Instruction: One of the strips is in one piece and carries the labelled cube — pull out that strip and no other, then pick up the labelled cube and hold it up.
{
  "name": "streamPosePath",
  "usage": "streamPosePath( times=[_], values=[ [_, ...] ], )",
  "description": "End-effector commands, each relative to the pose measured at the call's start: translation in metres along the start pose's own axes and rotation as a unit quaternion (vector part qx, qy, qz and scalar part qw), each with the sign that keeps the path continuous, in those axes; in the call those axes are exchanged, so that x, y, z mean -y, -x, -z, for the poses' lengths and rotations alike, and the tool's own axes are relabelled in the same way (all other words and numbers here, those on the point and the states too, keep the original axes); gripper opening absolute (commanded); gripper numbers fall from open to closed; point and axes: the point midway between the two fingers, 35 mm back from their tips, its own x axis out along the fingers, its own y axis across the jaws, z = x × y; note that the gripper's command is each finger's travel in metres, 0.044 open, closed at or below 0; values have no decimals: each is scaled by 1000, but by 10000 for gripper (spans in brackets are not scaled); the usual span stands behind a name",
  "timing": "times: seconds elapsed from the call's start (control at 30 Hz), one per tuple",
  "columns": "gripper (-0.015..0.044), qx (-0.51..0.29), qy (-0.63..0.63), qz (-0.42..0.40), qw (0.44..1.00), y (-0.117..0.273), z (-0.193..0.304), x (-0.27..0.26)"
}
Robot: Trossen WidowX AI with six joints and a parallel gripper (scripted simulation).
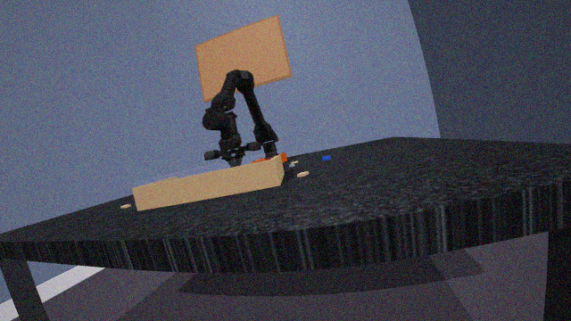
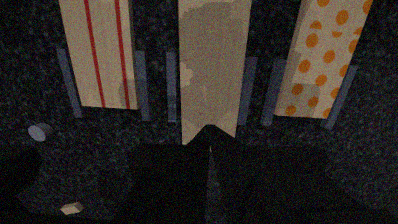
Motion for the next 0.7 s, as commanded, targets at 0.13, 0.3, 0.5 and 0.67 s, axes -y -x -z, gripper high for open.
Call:
streamPosePath(
  times=[0.13,0.3,0.5,0.67],
  values=[
    [0,-12,2,-3,1000,-4,20,-2],
    [0,-12,2,-3,1000,-4,28,-2],
    [0,-13,2,-3,1000,-4,37,-2],
    [0,-13,2,-3,1000,-4,44,-2]
  ],
)
